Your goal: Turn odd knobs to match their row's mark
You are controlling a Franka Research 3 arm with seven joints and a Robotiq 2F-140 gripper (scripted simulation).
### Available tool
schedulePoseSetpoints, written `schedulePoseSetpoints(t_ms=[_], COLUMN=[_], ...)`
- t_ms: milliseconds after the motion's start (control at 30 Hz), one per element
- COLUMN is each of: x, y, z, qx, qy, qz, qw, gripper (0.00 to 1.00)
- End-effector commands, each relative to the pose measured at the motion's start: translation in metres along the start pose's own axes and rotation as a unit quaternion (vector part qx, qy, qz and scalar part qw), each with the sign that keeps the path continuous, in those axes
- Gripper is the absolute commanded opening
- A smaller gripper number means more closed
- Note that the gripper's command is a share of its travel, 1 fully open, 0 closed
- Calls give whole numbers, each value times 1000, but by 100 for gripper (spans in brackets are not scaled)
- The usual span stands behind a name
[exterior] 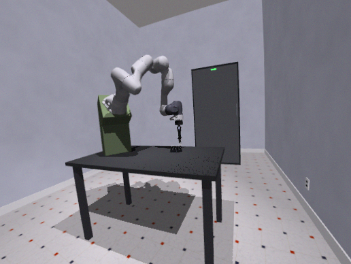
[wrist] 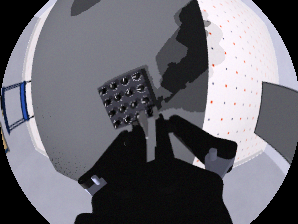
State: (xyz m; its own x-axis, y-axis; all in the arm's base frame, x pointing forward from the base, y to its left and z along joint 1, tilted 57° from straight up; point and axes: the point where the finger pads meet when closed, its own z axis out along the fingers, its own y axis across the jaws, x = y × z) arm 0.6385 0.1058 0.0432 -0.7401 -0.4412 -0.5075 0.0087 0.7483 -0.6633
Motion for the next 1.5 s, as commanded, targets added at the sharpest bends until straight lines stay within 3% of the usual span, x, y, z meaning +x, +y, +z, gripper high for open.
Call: schedulePoseSetpoints(t_ms=[0, 833, 1467], x=[1, 1, 1], y=[0, 0, 0], z=[1, 1, 13], qx=[0, 0, 0], qy=[0, 0, 0], qz=[2, 2, 2], qw=[1000, 1000, 1000], gripper=[12, 12, 12])
